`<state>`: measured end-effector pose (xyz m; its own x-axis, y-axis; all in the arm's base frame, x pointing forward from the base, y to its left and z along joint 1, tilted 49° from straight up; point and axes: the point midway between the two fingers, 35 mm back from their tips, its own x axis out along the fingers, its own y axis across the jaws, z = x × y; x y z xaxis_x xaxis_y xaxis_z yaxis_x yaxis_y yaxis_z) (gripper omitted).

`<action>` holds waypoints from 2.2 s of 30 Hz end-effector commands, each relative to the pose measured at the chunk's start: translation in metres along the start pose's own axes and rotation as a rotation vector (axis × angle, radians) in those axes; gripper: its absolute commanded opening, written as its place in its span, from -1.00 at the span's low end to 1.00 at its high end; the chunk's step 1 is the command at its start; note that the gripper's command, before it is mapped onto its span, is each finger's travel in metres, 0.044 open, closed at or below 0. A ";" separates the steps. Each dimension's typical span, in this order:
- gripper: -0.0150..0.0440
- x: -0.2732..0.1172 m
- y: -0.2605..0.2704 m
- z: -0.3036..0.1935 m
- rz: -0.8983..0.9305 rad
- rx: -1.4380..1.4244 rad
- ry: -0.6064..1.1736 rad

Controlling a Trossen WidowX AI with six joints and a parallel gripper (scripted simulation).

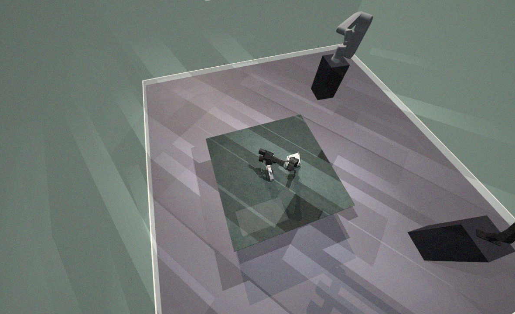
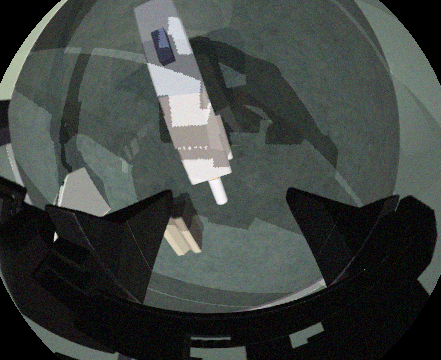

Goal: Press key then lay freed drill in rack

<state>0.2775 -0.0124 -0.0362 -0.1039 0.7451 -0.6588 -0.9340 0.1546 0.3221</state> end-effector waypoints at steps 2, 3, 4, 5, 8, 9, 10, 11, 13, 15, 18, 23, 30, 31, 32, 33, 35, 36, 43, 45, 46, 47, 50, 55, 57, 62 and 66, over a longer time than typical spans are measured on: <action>1.00 0.025 0.004 -0.032 0.011 -0.304 0.002; 1.00 0.025 0.004 -0.032 0.011 -0.304 0.002; 1.00 0.025 0.004 -0.032 0.011 -0.304 0.002; 1.00 0.025 0.004 -0.032 0.011 -0.304 0.002; 1.00 0.025 0.004 -0.032 0.011 -0.304 0.002; 1.00 0.025 0.004 -0.032 0.011 -0.304 0.002; 1.00 0.025 0.004 -0.032 0.011 -0.304 0.002; 1.00 0.025 0.004 -0.032 0.011 -0.304 0.002; 1.00 0.025 0.004 -0.032 0.011 -0.304 0.002; 1.00 0.025 0.004 -0.032 0.011 -0.304 0.002; 1.00 0.025 0.004 -0.032 0.011 -0.304 0.002; 1.00 0.029 0.003 -0.031 0.011 -0.304 0.003; 1.00 0.040 0.004 -0.028 0.010 -0.304 0.003; 1.00 0.041 0.004 -0.028 0.010 -0.304 0.003; 1.00 0.043 0.004 -0.027 0.010 -0.304 0.003; 1.00 0.045 0.004 -0.027 0.010 -0.304 0.003; 1.00 0.048 0.004 -0.026 0.010 -0.304 0.003; 1.00 0.049 0.004 -0.025 0.010 -0.304 0.003; 1.00 0.060 0.006 -0.022 0.011 -0.304 0.002; 1.00 0.063 0.006 -0.021 0.011 -0.304 0.002; 1.00 0.065 0.007 -0.021 0.011 -0.304 0.001; 1.00 0.066 0.007 -0.021 0.011 -0.304 0.001; 1.00 0.071 0.008 -0.019 0.012 -0.304 0.000; 1.00 0.075 0.009 -0.018 0.012 -0.304 -0.001; 0.82 0.072 0.007 -0.019 0.013 -0.310 0.005; 0.38 0.072 0.007 -0.019 0.013 -0.310 0.005; 0.02 0.072 0.007 -0.019 0.013 -0.310 0.005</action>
<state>0.2566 0.0296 -0.0942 -0.1171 0.7424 -0.6596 -0.9922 -0.0595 0.1091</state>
